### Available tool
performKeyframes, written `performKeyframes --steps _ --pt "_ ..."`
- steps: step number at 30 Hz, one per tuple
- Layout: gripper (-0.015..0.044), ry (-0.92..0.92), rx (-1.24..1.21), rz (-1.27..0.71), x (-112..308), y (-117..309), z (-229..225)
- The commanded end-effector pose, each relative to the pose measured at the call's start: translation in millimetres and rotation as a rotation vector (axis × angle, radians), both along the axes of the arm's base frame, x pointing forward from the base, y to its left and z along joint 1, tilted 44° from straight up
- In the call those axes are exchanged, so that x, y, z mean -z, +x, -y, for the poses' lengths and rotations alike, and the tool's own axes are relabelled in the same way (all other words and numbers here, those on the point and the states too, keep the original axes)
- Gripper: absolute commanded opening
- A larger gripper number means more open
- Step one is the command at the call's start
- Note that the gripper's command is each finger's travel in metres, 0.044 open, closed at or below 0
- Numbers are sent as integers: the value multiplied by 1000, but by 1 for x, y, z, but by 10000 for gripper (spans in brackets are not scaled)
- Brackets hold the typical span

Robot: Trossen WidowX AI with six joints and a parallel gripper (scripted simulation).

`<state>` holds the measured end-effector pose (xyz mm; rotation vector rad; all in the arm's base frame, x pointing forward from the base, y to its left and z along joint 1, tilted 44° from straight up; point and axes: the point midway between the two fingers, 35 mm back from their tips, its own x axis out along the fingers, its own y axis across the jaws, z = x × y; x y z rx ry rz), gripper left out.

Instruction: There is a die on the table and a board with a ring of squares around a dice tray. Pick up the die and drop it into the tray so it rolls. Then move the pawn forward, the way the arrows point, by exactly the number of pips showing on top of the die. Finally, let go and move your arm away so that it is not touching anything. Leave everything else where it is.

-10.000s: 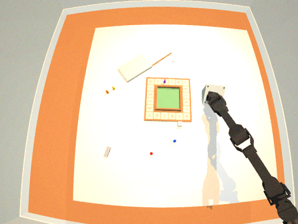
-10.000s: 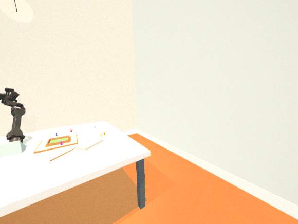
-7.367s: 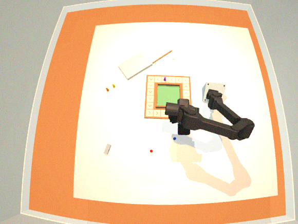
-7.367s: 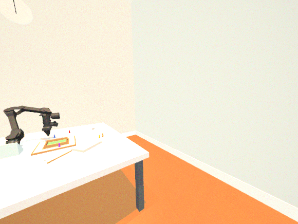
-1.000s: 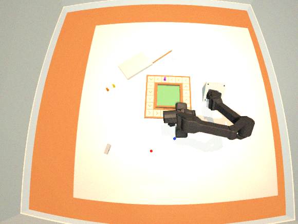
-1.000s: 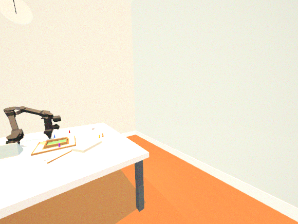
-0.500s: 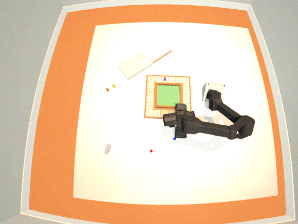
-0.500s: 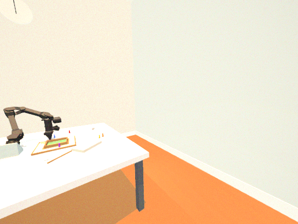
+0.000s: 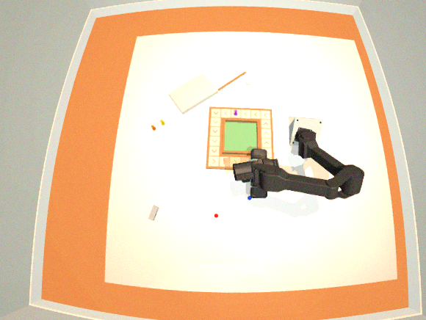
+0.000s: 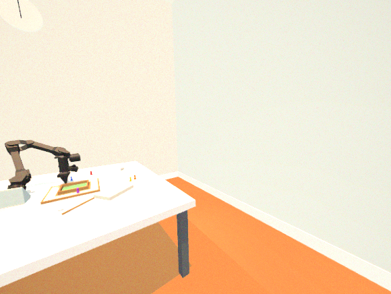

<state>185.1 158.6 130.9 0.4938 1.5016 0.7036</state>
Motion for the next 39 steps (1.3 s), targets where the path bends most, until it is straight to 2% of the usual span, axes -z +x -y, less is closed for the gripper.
performKeyframes --steps 1,25,28,39 --pt "0 -2 9 10 -7 4 7" --pt "0 -27 87 69 -83 0 87" --pt "0 -28 103 53 -82 2 88" --pt "0 -51 348 -201 -52 33 109"
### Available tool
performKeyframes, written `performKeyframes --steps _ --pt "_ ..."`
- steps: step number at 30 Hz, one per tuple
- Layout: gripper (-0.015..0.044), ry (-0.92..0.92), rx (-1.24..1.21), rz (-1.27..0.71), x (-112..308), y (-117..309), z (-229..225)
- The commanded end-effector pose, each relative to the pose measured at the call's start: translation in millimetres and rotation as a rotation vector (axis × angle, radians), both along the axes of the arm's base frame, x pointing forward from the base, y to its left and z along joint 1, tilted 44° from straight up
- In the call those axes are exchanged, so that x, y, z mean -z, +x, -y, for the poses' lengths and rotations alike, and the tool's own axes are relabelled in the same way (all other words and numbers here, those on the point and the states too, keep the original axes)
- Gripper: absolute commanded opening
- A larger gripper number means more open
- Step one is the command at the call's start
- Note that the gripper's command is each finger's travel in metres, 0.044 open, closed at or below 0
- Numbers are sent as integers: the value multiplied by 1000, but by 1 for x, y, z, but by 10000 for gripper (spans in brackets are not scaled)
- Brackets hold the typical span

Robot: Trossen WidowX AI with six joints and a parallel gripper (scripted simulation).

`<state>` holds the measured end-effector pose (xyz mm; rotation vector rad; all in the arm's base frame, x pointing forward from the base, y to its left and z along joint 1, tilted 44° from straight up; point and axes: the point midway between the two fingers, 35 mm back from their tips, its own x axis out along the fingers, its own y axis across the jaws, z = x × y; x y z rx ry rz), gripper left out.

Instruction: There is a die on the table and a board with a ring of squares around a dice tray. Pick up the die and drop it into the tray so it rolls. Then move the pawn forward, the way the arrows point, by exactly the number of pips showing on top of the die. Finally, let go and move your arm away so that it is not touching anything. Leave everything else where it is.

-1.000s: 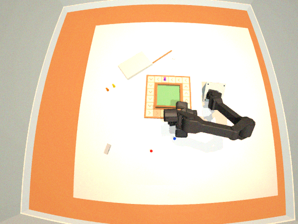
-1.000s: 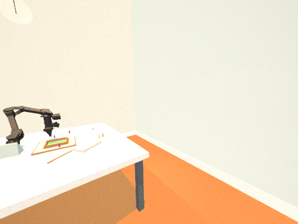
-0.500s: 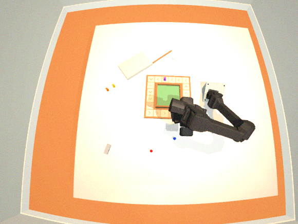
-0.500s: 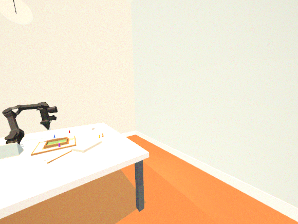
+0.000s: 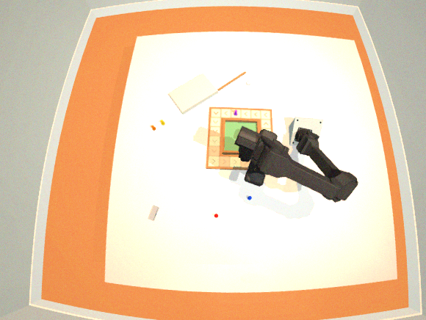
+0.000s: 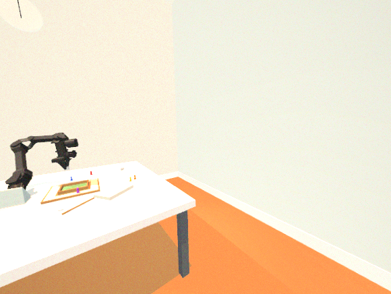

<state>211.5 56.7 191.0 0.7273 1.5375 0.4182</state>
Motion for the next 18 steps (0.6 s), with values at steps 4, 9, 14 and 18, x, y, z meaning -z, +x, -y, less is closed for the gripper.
performKeyframes --steps 4,9,14,18 --pt "0 -16 145 -136 22 17 17" --pt "0 -17 255 -247 37 27 27" --pt "0 -11 374 -371 52 37 35" --pt "0 -8 466 -466 65 44 42"
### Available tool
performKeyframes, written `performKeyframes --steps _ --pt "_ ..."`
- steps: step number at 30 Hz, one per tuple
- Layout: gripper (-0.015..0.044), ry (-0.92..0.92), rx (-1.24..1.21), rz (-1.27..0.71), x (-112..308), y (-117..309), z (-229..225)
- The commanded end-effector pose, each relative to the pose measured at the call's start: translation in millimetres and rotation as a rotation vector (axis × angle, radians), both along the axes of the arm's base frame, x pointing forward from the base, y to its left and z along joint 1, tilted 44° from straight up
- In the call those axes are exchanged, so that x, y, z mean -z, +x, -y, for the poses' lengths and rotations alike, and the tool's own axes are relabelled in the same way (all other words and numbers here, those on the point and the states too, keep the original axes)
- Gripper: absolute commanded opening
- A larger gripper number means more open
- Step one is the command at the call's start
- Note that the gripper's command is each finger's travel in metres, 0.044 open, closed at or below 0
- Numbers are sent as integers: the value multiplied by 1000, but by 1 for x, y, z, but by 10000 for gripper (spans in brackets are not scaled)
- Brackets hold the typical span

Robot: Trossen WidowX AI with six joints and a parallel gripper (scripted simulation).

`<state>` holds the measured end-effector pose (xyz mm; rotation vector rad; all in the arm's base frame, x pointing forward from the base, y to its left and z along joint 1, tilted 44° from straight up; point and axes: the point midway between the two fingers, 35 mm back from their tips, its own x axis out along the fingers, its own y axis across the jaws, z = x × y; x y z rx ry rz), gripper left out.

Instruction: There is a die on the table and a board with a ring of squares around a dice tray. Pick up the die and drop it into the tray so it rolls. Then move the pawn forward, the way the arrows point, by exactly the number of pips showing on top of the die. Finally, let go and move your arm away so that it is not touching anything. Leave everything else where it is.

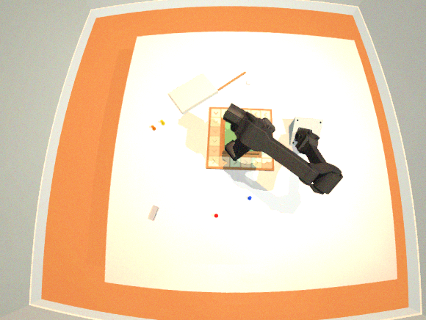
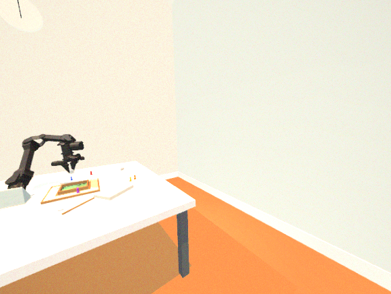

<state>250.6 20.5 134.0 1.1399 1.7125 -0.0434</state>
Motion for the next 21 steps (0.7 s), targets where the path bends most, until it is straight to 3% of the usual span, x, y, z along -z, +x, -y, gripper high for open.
performKeyframes --steps 1,21 --pt "0 -1 83 -78 11 6 7" --pt "0 9 455 -470 64 24 34"
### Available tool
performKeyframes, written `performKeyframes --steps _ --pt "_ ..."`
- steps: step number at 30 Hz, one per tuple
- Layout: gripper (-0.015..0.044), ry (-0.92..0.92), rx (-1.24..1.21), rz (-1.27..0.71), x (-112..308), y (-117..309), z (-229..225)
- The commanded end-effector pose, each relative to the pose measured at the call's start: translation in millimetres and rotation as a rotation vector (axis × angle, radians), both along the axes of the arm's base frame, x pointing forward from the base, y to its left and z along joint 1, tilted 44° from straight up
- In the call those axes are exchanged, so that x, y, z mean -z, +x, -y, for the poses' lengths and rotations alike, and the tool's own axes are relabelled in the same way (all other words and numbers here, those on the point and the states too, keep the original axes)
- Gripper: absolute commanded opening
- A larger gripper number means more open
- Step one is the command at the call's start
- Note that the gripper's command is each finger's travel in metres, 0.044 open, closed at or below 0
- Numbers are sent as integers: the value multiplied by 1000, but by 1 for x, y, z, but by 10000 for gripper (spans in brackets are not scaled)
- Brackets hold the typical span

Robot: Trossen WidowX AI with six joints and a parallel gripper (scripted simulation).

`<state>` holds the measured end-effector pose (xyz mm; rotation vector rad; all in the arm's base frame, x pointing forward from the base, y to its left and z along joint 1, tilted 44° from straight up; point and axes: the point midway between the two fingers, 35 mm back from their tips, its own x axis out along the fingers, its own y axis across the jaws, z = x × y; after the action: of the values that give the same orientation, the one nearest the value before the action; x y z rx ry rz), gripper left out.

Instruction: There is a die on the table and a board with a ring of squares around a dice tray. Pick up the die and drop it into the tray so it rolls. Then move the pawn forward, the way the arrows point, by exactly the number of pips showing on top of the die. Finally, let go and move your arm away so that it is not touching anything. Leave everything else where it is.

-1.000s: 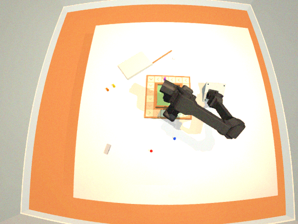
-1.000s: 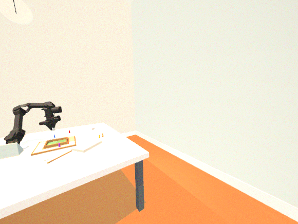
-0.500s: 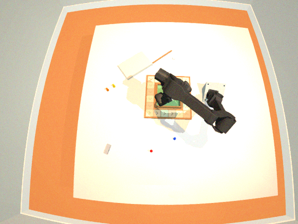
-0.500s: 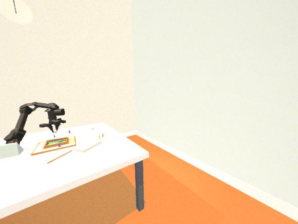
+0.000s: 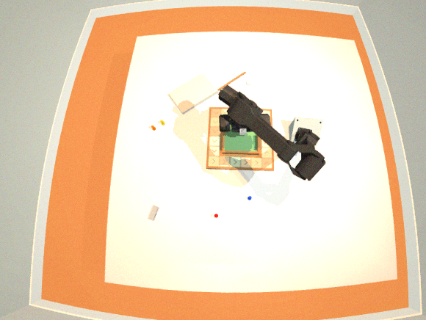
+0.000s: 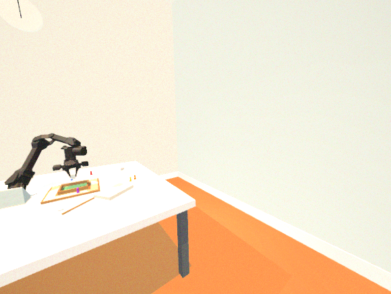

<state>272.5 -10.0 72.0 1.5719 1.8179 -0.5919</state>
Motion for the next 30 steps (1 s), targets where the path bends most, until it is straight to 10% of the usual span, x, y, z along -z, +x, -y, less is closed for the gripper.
performKeyframes --steps 1,30 --pt "0 -5 29 -22 2 2 3" --pt "0 -823 76 108 16 -10 -4"
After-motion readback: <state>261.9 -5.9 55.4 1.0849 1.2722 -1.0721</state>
